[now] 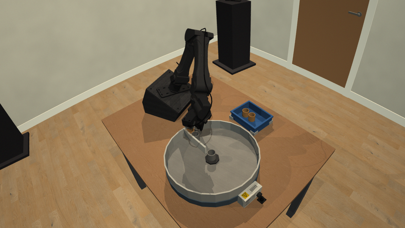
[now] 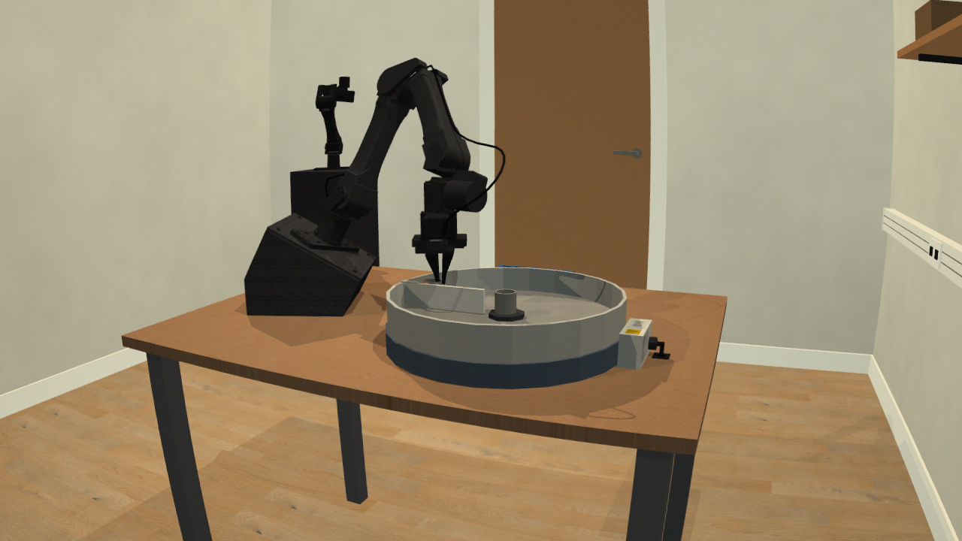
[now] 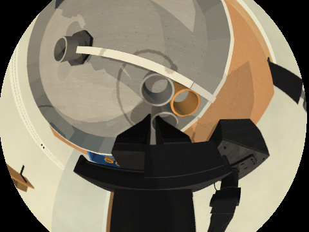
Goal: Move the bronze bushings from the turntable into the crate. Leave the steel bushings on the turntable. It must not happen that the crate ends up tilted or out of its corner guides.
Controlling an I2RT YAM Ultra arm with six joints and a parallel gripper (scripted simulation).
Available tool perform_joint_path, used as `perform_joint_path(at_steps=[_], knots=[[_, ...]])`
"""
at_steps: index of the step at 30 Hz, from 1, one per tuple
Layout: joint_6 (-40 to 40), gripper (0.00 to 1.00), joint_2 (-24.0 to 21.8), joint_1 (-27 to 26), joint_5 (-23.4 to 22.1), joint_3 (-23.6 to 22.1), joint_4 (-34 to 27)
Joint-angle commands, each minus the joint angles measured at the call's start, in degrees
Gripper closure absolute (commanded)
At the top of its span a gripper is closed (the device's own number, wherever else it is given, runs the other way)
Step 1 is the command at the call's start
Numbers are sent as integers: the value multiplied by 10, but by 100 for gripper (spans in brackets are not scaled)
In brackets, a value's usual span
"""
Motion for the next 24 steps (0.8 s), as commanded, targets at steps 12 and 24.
perform_joint_path(at_steps=[12, 24], knots=[[-37, 100, -63, -42, -4, 61, -113], [-72, 100, -87, -77, -20, 115, -205]])
